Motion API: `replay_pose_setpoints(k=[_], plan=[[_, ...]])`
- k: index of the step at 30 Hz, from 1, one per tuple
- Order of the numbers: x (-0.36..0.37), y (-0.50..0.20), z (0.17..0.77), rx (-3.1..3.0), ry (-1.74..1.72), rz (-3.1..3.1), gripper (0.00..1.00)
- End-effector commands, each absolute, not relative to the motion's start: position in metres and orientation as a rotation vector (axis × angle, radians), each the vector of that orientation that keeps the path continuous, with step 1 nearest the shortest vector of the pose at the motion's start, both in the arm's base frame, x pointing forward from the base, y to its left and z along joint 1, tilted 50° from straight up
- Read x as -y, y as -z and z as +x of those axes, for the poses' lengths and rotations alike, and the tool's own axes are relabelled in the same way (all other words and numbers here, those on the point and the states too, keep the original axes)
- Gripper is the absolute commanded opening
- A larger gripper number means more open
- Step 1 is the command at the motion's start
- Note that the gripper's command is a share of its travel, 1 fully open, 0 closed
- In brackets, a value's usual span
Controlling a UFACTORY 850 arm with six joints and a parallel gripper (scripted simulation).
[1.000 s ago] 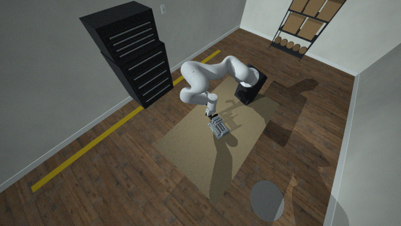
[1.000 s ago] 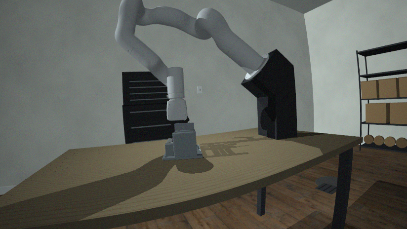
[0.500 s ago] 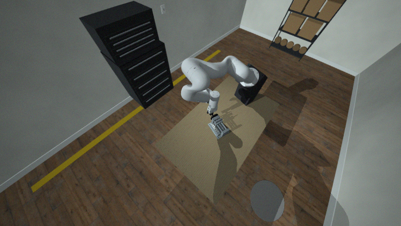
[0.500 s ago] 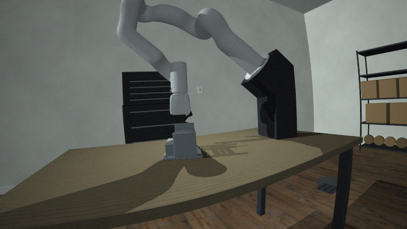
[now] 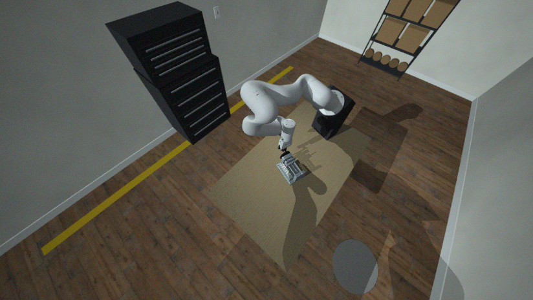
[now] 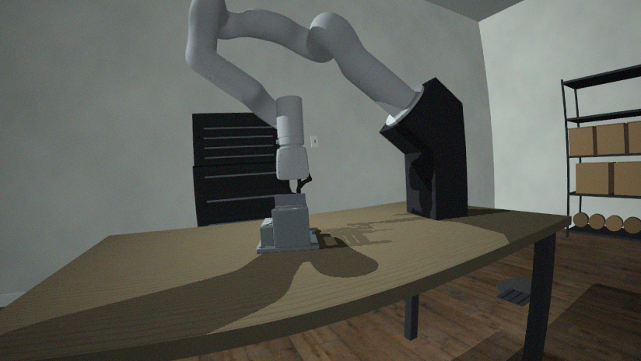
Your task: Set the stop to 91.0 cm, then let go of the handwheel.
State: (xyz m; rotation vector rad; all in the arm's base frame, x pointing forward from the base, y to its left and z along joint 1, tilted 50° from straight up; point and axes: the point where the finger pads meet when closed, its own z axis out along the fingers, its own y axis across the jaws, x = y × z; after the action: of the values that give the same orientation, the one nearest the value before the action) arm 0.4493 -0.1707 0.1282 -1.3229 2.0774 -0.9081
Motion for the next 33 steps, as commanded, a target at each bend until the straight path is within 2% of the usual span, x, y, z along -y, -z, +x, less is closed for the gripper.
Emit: replay_pose_setpoints(k=[1,33], plan=[[0.169,-0.121,0.448,-2.077,0.909,-1.322,0.06],[0.173,-0.088,0.462,-2.077,0.909,-1.322,0.06]])
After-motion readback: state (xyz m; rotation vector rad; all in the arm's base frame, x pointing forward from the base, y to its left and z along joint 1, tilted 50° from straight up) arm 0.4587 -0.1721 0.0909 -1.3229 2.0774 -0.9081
